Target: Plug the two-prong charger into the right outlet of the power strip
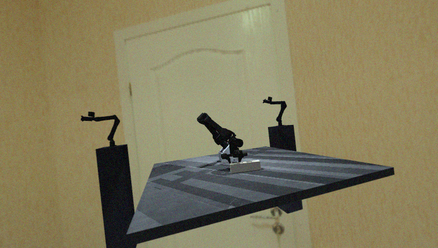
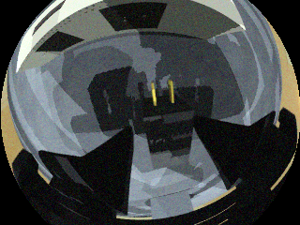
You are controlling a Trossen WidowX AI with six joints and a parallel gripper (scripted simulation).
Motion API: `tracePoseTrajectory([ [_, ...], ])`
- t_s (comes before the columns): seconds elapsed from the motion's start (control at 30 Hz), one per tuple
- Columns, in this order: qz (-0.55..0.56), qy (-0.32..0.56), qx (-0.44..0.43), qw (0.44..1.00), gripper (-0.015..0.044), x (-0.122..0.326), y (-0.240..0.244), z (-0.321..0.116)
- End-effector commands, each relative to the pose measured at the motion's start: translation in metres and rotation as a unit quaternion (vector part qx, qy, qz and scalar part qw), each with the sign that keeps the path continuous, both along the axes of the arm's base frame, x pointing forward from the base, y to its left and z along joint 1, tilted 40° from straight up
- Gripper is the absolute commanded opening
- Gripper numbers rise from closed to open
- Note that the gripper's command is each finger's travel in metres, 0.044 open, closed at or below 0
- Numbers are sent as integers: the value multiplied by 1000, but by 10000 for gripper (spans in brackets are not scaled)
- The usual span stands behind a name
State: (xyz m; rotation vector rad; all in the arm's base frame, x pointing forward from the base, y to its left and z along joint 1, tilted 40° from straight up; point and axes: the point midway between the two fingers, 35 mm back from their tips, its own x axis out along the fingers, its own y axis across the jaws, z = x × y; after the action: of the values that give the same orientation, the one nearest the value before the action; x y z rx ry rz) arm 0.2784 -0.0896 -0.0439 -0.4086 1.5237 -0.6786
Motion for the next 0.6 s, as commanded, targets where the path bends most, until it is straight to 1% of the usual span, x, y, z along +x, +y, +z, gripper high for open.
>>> tracePoseTrajectory([
  [0.0, 0, 0, 0, 1000, 177, 0, 0, 0],
  [0.1, 0, 0, 0, 1000, 99, 0, 0, 0],
  [0.27, 0, 0, 0, 1000, 65, 0, 0, 0],
  [0.33, 0, 0, 0, 1000, 13, 0, 2, 2],
  [0.37, 0, 0, 0, 1000, 0, 1, 3, 4],
  [0.57, 1, 2, 1, 1000, 0, 0, 20, 21],
])
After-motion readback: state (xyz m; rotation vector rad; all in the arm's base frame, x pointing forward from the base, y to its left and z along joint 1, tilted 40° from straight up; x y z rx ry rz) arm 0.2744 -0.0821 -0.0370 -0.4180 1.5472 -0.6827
